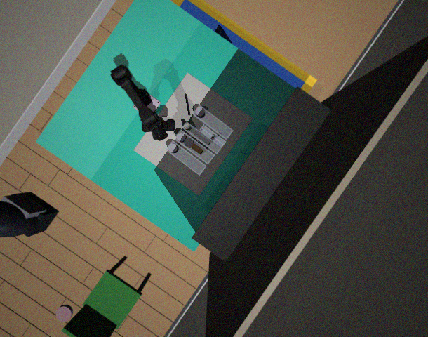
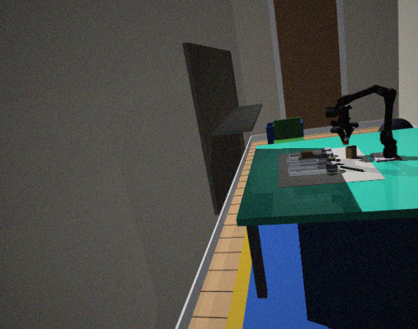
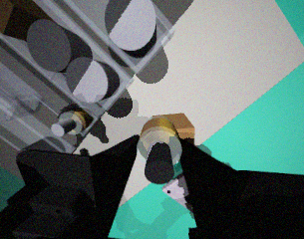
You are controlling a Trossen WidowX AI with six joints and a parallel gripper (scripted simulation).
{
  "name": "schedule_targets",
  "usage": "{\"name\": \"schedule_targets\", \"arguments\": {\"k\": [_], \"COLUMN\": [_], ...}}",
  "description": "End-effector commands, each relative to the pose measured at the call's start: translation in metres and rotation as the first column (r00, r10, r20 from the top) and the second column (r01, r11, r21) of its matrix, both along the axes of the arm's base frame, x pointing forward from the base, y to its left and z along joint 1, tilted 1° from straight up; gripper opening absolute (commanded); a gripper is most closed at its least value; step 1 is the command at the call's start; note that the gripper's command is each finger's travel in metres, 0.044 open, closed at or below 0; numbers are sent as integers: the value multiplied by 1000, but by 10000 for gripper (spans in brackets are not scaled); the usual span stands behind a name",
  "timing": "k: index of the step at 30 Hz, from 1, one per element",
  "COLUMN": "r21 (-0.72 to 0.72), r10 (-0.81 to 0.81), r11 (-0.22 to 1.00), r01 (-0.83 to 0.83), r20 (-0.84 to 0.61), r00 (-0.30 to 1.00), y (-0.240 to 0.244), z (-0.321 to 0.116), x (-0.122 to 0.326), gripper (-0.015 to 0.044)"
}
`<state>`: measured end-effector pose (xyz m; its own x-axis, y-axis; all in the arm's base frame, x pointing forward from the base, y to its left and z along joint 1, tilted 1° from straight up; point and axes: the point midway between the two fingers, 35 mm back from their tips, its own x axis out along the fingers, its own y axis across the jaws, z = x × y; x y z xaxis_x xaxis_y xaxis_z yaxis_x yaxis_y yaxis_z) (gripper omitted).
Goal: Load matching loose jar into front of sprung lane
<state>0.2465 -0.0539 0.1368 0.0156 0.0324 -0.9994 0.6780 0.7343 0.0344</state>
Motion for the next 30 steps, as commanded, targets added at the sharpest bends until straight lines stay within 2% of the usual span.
{"name": "schedule_targets", "arguments": {"k": [1,11,21,24,30], "r21": [-2,-14,-28,-31,-31], "r10": [134,459,731,764,764], "r11": [991,888,683,645,645], "r01": [-134,-459,-730,-764,-764], "r20": [7,16,21,22,22], "r00": [991,888,682,644,644], "y": [15,59,108,116,116], "z": [-3,-14,-26,-27,-31], "x": [10,28,37,38,38], "gripper": [0,0,0,0,0]}}
